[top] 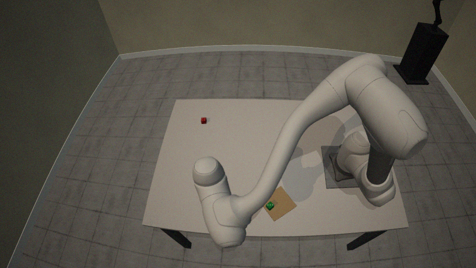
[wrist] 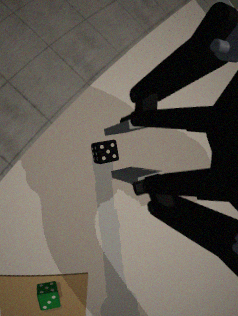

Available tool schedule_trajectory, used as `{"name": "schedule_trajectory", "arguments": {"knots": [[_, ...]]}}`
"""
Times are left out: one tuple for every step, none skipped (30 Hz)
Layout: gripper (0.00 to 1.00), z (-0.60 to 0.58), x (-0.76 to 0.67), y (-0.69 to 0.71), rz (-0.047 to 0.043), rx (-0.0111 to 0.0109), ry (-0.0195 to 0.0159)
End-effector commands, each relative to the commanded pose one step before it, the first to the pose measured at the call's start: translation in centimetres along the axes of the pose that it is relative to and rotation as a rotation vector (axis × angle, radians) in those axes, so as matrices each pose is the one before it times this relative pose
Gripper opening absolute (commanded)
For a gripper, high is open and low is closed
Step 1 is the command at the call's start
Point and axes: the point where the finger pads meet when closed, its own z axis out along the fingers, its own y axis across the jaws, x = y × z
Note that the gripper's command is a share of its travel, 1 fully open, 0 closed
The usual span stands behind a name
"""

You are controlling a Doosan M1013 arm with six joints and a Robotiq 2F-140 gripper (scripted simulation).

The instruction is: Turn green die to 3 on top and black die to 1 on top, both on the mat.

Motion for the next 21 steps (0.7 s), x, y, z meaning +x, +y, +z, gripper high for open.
{"name": "schedule_trajectory", "arguments": {"knots": [[0.35,0.360,-0.002,0.007,-0.00002,-0.00024,0.00008],[0.35,0.162,-0.001,0.002,0.00000,0.00000,0.00000],[0.35,0.159,-0.002,0.003,0.00000,0.00000,0.00000],[0.35,0.158,-0.002,0.002,0.00000,0.00000,0.00000],[0.35,0.156,-0.001,0.002,0.00000,0.00000,0.00000],[0.35,0.151,-0.002,0.002,0.00000,0.00000,0.00000],[0.35,0.148,-0.002,0.002,0.00000,0.00000,0.00000],[0.35,0.000,0.000,0.000,0.00000,0.00000,0.00000],[0.35,0.000,0.000,0.000,0.00000,0.00000,0.00000],[0.35,0.144,-0.001,0.002,0.00000,0.00000,0.00000],[0.35,0.138,-0.002,0.002,0.00000,0.00000,0.00000],[0.35,0.132,-0.001,0.002,0.00000,0.00000,0.00000],[0.35,0.126,-0.001,0.002,0.00000,0.00000,0.00000],[0.35,0.120,-0.001,0.002,0.00000,0.00000,0.00000],[0.35,0.113,-0.001,0.002,0.00000,0.00000,0.00000],[0.35,0.106,-0.001,0.002,0.00000,0.00000,0.00000],[0.35,0.098,-0.001,0.001,0.00000,0.00000,0.00000],[0.35,0.091,-0.001,0.001,0.00000,0.00000,0.00000],[0.35,0.083,-0.001,0.001,0.00000,0.00000,0.00000],[0.35,0.074,-0.001,0.001,0.00000,0.00000,0.00000],[0.35,0.067,-0.001,0.001,0.00000,0.00000,0.00000]]}}
